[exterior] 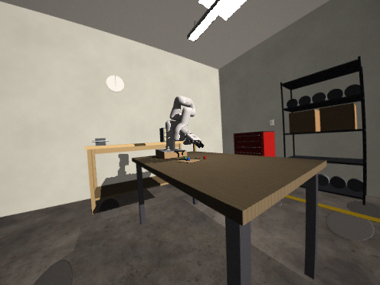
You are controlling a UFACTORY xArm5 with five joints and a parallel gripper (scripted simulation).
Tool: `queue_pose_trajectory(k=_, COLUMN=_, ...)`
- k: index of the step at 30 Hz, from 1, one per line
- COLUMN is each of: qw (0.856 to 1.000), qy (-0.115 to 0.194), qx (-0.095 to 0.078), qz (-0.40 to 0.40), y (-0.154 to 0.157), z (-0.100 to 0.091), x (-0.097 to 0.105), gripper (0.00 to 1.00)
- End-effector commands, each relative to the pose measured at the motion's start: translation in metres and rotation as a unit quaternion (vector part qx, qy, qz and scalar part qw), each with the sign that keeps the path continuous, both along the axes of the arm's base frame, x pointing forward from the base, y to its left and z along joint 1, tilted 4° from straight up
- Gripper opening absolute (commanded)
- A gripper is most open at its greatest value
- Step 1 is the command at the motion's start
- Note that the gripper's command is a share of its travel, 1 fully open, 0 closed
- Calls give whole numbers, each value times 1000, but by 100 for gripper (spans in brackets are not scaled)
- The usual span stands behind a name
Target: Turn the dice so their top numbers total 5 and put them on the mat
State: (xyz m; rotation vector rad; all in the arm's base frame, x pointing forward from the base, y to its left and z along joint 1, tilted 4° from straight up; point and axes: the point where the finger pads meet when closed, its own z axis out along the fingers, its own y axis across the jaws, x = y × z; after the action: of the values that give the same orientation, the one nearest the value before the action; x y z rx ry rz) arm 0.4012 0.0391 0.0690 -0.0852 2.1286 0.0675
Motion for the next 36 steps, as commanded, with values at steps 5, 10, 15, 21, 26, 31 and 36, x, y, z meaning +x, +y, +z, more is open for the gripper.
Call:
queue_pose_trajectory(k=5, qw=999, qy=49, qx=-5, qz=0, y=1, z=4, x=7, gripper=36)
queue_pose_trajectory(k=10, qw=996, qy=86, qx=-9, qz=0, y=1, z=5, x=10, gripper=36)
queue_pose_trajectory(k=15, qw=987, qy=159, qx=-17, qz=1, y=2, z=9, x=17, gripper=36)
queue_pose_trajectory(k=21, qw=977, qy=214, qx=-23, qz=2, y=2, z=14, x=23, gripper=36)
queue_pose_trajectory(k=26, qw=968, qy=251, qx=-27, qz=2, y=2, z=17, x=27, gripper=36)
queue_pose_trajectory(k=31, qw=951, qy=307, qx=-33, qz=3, y=3, z=21, x=34, gripper=36)
queue_pose_trajectory(k=36, qw=932, qy=359, qx=-39, qz=4, y=3, z=24, x=40, gripper=36)
